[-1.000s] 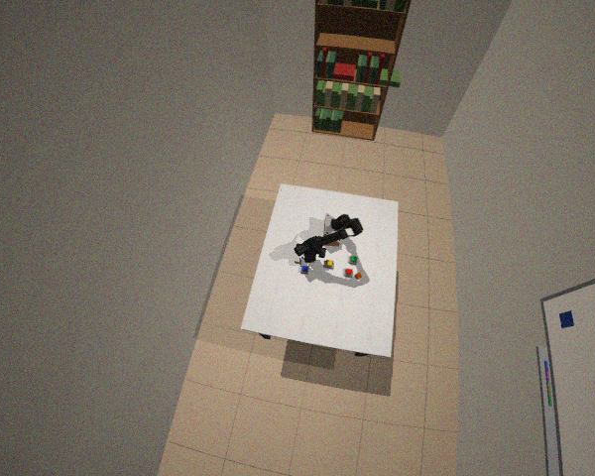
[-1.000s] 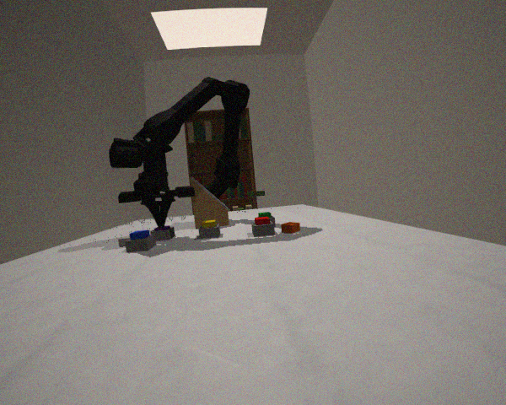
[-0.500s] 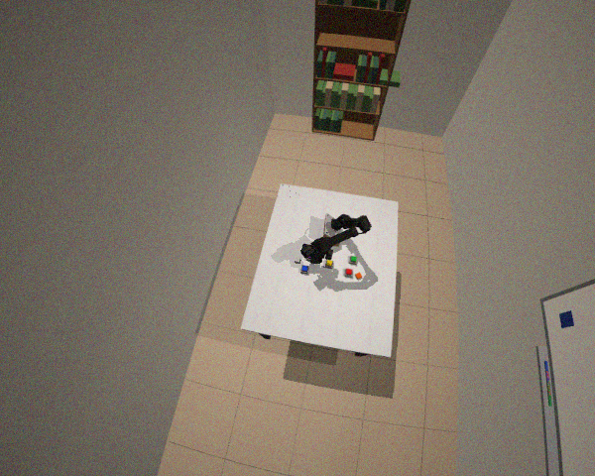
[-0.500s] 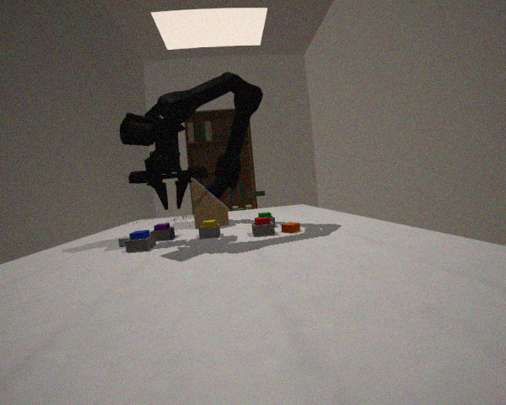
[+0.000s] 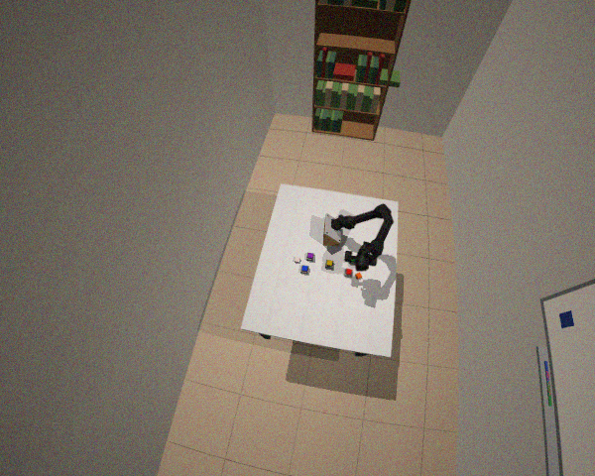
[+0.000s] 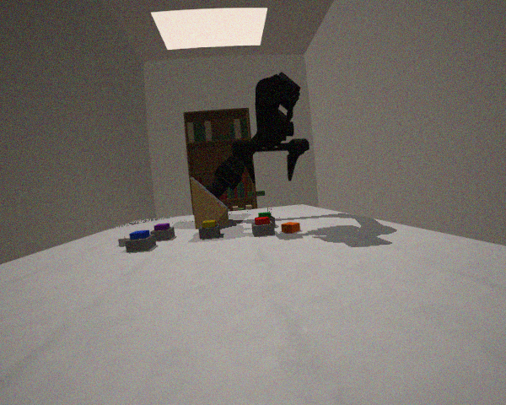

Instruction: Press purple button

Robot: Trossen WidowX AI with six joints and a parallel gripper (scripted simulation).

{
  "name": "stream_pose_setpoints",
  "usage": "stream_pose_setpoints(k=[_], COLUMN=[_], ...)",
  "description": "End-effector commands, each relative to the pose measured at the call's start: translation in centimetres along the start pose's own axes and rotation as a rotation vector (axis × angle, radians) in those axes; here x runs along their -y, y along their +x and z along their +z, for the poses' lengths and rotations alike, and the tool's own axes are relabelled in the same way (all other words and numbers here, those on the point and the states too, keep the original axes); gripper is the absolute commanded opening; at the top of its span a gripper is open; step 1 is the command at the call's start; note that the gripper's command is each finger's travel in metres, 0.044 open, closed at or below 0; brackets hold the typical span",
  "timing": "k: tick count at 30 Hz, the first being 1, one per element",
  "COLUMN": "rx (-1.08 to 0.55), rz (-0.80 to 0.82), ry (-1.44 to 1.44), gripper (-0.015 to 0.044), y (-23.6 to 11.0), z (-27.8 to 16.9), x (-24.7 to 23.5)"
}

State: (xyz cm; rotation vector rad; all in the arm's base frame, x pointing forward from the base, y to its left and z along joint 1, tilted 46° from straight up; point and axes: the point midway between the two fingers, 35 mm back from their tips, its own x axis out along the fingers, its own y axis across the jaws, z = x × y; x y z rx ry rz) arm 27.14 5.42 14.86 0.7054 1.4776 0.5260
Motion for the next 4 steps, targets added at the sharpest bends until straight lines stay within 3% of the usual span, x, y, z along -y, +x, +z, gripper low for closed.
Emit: stream_pose_setpoints(k=[1, 4], rx=[-0.004, -0.004], rz=[0.017, 0.017], ry=[0.012, 0.012], gripper=[0.0400, 0.0400], y=[-0.45, -0.45], z=[-1.19, -1.19], x=[-2.51, -2.51])
